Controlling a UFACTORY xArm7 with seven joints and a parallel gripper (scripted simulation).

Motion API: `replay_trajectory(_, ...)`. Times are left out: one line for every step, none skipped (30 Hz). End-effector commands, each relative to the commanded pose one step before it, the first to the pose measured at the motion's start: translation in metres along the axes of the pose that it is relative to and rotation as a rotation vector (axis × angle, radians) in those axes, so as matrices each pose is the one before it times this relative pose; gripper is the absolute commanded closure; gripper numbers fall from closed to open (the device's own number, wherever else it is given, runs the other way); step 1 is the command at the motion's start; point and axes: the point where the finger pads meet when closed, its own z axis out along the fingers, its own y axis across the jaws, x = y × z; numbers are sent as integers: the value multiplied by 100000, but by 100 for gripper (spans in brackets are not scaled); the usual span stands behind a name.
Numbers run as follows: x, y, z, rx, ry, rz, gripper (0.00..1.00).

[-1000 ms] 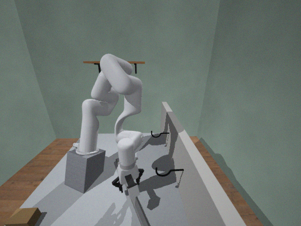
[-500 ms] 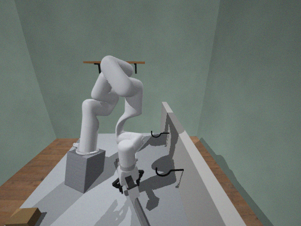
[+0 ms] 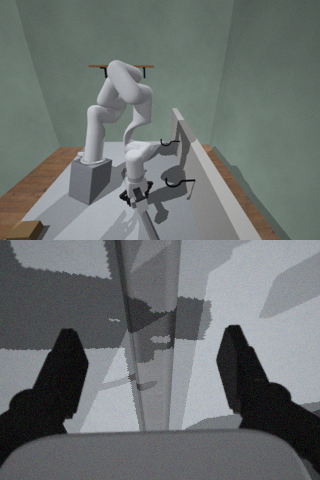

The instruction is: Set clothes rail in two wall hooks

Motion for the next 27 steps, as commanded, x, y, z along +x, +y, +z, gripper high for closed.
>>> replay_trajectory(114,-12,125,51,265,48,0)
replay_trajectory(0,0,66,0,0,0,0)
replay_trajectory(0,0,66,0,0,0,0)
replay_trajectory(0,0,0,0,0,0,0)
replay_trajectory(0,0,0,0,0,0,0)
replay_trajectory(2,-2,63,-2,-2,0,0)
replay_trajectory(-3,2,71,1,2,0,0)
replay_trajectory(0,0,66,0,0,0,0)
replay_trajectory(0,0,66,0,0,0,0)
replay_trajectory(0,0,67,0,0,0,0)
replay_trajectory(0,0,67,0,0,0,0)
replay_trajectory(0,0,67,0,0,0,0)
replay_trajectory(0,0,67,0,0,0,0)
replay_trajectory(0,0,67,0,0,0,0)
replay_trajectory(0,0,67,0,0,0,0)
replay_trajectory(-1,0,1,0,0,0,0)
replay_trajectory(3,-2,-4,-1,-2,0,0)
replay_trajectory(-2,1,2,1,1,0,0)
replay_trajectory(-1,1,1,1,1,0,0)
replay_trajectory(-1,1,1,0,1,0,0)
replay_trajectory(0,0,0,0,0,0,0)
replay_trajectory(0,0,0,0,0,0,0)
replay_trajectory(1,0,-1,0,0,0,0)
replay_trajectory(-1,0,1,0,0,0,0)
replay_trajectory(0,0,1,0,0,0,0)
replay_trajectory(0,0,0,0,0,0,0)
replay_trajectory(0,0,0,0,0,0,0)
